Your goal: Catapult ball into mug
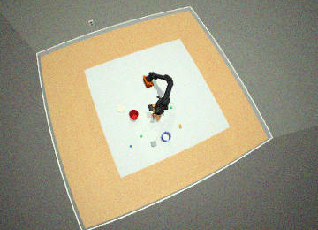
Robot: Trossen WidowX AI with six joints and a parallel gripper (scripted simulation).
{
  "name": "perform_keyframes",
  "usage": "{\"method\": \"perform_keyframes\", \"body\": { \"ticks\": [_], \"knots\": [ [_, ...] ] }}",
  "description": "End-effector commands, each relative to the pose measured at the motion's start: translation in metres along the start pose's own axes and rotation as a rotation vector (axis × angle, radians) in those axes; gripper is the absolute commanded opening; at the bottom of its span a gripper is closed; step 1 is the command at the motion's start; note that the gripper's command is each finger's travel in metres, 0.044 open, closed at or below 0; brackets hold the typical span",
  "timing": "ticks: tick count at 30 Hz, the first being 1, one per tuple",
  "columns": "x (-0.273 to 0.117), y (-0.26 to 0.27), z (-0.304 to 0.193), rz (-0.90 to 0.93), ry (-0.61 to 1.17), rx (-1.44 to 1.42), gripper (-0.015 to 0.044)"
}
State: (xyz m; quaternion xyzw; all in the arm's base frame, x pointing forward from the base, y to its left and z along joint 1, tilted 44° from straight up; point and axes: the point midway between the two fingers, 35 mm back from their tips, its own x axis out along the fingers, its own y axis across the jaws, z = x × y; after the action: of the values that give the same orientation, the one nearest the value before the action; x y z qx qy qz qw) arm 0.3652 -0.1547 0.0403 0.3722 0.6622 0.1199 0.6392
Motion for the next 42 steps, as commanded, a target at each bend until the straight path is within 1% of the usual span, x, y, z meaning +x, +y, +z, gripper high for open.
{"method": "perform_keyframes", "body": {
  "ticks": [1,5,9,12,14,19,42],
  "knots": [
    [-0.003,0.003,-0.024,0.020,-0.006,-0.003,0.0440],
    [0.007,0.004,-0.057,0.046,0.018,0.011,0.0440],
    [0.011,0.004,-0.063,0.050,0.022,0.013,0.0440],
    [0.045,0.006,-0.062,0.050,0.023,0.013,0.0440],
    [0.055,0.007,-0.063,0.050,0.023,0.013,0.0440],
    [0.057,0.007,-0.063,0.050,0.023,0.013,0.0440],
    [0.095,0.009,-0.063,0.051,0.023,0.012,0.0440]
  ]
}}
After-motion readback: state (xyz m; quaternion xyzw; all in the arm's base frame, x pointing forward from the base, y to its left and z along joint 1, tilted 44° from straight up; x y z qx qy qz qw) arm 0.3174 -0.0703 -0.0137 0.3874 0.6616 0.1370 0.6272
